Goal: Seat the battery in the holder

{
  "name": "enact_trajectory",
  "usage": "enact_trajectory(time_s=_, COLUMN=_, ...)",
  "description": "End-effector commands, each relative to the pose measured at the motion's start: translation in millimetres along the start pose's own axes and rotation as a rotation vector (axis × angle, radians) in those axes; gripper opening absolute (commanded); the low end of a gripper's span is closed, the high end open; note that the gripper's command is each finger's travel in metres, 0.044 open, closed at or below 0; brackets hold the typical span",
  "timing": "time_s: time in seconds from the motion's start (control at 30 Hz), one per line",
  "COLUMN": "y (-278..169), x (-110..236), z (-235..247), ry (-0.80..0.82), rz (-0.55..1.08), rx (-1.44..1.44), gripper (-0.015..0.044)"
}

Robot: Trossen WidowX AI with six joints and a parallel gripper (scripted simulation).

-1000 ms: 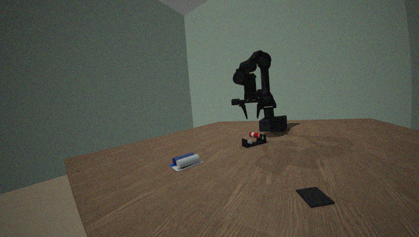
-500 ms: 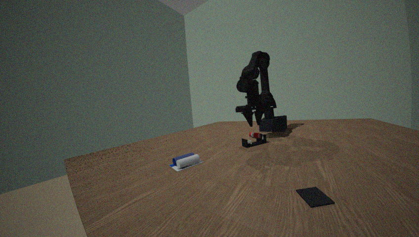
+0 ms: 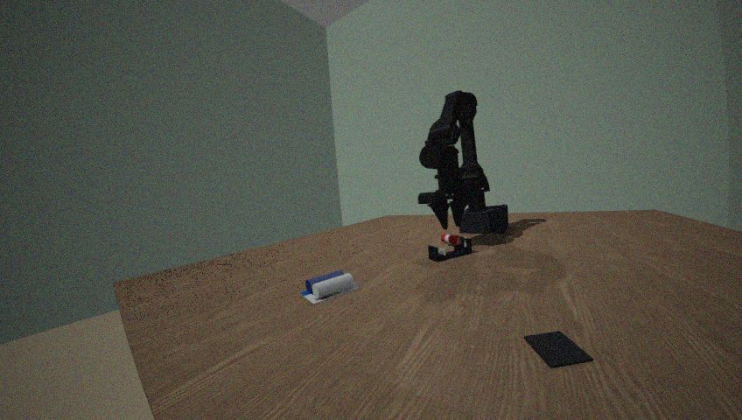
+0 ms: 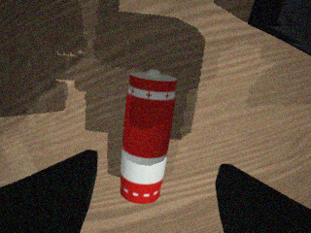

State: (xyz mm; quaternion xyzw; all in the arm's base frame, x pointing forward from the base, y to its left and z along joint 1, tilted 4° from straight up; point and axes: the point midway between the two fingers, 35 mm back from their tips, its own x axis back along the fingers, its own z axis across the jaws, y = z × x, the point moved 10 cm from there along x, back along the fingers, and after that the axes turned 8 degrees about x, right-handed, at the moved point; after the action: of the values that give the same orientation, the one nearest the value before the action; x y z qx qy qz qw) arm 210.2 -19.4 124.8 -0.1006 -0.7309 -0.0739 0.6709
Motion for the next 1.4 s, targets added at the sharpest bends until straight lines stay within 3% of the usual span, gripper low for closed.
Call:
enact_trajectory(time_s=0.0, y=-1, x=-10, z=2, ry=0.016, rz=0.008, rx=0.003, gripper=0.0237)
enact_trajectory(time_s=0.73, y=-1, x=-42, z=4, ry=0.017, rz=0.008, rx=0.003, gripper=0.0237)
enact_trajectory(time_s=0.87, y=-1, x=-42, z=4, ry=0.017, rz=0.008, rx=0.003, gripper=0.0132)
enact_trajectory(time_s=1.17, y=-1, x=-42, z=4, ry=0.017, rz=0.008, rx=0.003, gripper=0.0075)
enact_trajectory(time_s=1.37, y=-1, x=-25, z=2, ry=0.016, rz=0.008, rx=0.003, gripper=0.0075)
